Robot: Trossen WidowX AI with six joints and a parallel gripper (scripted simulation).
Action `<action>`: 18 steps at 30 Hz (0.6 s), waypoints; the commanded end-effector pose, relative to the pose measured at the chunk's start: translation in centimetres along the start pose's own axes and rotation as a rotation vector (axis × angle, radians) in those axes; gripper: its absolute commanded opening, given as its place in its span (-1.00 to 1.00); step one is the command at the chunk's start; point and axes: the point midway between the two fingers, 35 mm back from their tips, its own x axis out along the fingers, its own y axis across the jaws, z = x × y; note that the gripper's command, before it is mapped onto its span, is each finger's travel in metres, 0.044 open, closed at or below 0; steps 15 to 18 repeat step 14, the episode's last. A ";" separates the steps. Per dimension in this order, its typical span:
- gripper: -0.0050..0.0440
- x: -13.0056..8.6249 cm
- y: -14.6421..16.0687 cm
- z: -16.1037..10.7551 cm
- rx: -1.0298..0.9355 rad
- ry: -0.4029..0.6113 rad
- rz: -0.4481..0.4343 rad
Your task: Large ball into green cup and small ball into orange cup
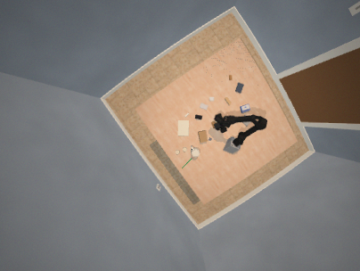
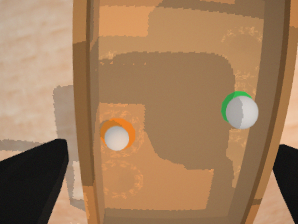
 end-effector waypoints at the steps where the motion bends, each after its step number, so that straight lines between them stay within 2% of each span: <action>1: 1.00 -0.3 -0.1 0.1 0.001 -0.001 0.000; 4: 1.00 -2.4 -0.3 0.4 -0.001 -0.004 0.003; 8: 1.00 -7.4 -1.7 1.7 0.055 -0.065 -0.054; 10: 1.00 -9.1 -1.8 1.8 0.066 -0.080 -0.064; 14: 1.00 -9.8 -0.5 0.5 0.016 -0.026 -0.015; 18: 1.00 -9.8 -0.5 0.5 0.016 -0.026 -0.015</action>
